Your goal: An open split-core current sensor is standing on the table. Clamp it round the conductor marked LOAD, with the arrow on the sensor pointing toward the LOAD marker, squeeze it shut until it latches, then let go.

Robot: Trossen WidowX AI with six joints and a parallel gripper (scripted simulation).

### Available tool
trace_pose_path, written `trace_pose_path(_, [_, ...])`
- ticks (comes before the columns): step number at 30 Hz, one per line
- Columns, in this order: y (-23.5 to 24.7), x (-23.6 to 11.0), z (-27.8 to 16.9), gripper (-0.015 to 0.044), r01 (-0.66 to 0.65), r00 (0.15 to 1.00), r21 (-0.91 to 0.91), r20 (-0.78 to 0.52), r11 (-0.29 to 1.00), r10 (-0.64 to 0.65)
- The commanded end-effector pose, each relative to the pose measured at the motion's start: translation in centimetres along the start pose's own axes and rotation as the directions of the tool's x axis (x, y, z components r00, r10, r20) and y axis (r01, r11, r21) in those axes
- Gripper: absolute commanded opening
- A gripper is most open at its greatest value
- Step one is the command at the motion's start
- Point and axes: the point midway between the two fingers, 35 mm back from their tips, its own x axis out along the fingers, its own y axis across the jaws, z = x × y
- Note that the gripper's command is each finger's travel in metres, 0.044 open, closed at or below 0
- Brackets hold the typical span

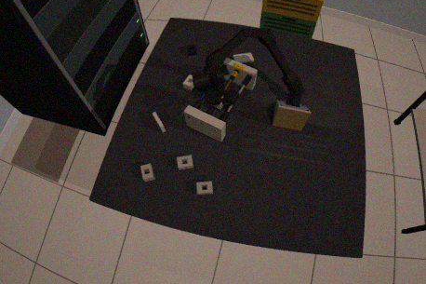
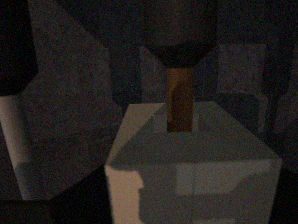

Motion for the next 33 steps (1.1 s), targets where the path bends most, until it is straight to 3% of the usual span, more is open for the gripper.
trace_pose_path(1, [0.00,0.04,-0.02,0.0092,-0.001,1.000,0.001,0.000,1.000,0.001])
trace_pose_path(6, [0.00,-0.19,-0.01,0.0000,0.003,1.000,0.000,0.002,1.000,-0.003])
trace_pose_path(33, [0.05,0.18,0.00,0.0000,0.001,1.000,-0.001,0.000,1.000,-0.001])
